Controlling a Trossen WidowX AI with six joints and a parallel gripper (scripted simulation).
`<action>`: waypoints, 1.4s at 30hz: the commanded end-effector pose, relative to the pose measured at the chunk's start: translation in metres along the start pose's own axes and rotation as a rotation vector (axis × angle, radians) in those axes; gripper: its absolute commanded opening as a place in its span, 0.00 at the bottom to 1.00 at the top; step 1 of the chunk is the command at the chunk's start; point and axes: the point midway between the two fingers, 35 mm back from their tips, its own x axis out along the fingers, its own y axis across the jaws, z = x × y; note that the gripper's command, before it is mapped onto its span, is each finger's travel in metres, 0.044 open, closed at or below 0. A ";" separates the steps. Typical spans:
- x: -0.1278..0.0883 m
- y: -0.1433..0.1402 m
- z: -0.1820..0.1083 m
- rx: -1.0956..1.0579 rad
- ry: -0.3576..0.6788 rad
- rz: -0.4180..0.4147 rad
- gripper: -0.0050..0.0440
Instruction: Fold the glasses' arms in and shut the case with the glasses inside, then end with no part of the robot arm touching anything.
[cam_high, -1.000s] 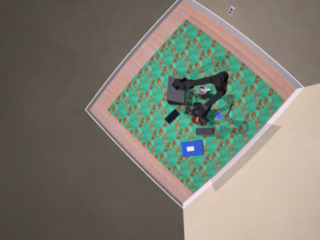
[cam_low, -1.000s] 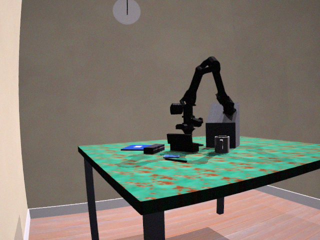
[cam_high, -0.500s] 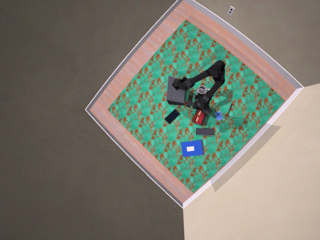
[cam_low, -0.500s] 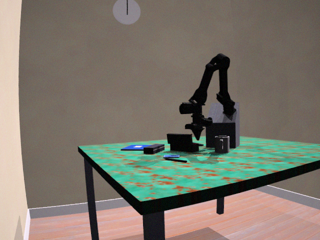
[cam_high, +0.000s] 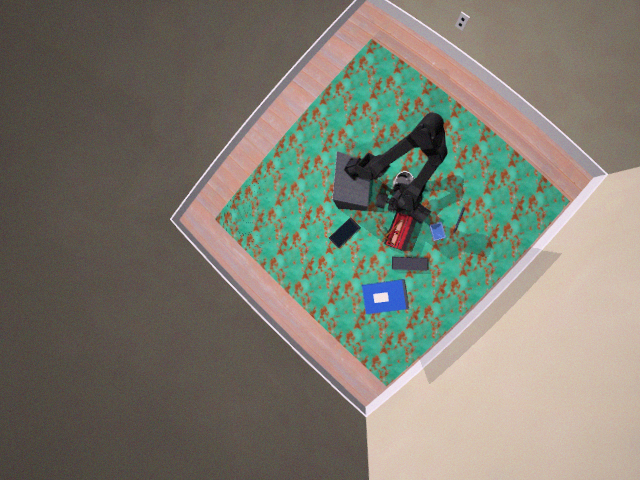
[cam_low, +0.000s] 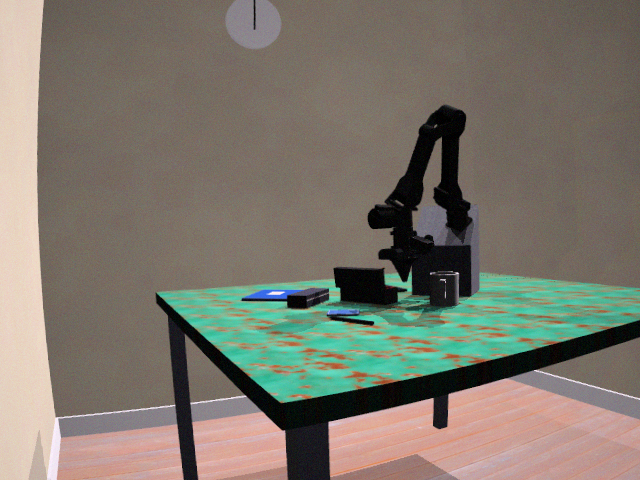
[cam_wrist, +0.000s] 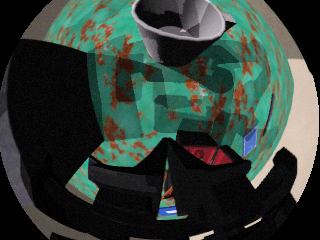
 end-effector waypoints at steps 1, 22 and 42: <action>-0.023 -0.004 -0.001 -0.006 0.005 -0.013 0.10; -0.046 -0.001 0.003 -0.002 0.003 -0.008 0.10; -0.047 -0.007 -0.013 0.326 0.006 0.002 0.10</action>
